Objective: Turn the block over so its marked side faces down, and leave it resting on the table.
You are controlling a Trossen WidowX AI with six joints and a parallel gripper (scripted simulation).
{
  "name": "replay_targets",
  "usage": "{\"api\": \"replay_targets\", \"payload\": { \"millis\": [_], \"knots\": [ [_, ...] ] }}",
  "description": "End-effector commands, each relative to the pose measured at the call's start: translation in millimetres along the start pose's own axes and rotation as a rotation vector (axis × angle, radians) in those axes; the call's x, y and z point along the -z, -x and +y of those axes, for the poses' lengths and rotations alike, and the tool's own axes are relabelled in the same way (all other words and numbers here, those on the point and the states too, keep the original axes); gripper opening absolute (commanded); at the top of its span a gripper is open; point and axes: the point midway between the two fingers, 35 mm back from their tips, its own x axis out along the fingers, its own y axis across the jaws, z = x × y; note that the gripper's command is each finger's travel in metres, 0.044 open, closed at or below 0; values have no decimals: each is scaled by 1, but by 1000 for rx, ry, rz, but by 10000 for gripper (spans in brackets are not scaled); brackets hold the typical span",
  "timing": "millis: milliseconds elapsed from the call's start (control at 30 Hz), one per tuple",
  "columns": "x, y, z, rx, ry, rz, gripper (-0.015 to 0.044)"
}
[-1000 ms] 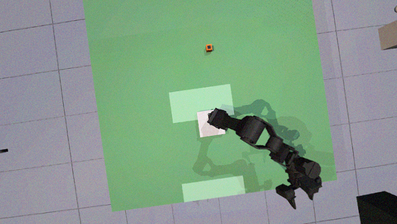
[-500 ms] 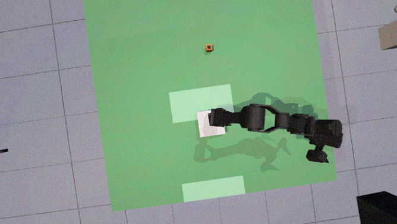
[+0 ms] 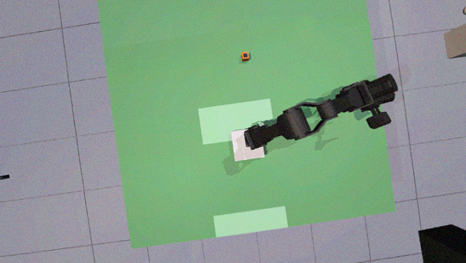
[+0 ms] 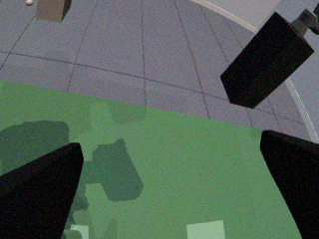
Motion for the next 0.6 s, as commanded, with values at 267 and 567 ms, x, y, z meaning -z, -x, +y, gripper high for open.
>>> {"api": "replay_targets", "payload": {
  "millis": [267,567],
  "knots": [
    [10,100,174,-437,298,55,440],
    [49,201,261,-704,560,147,440]
  ]
}}
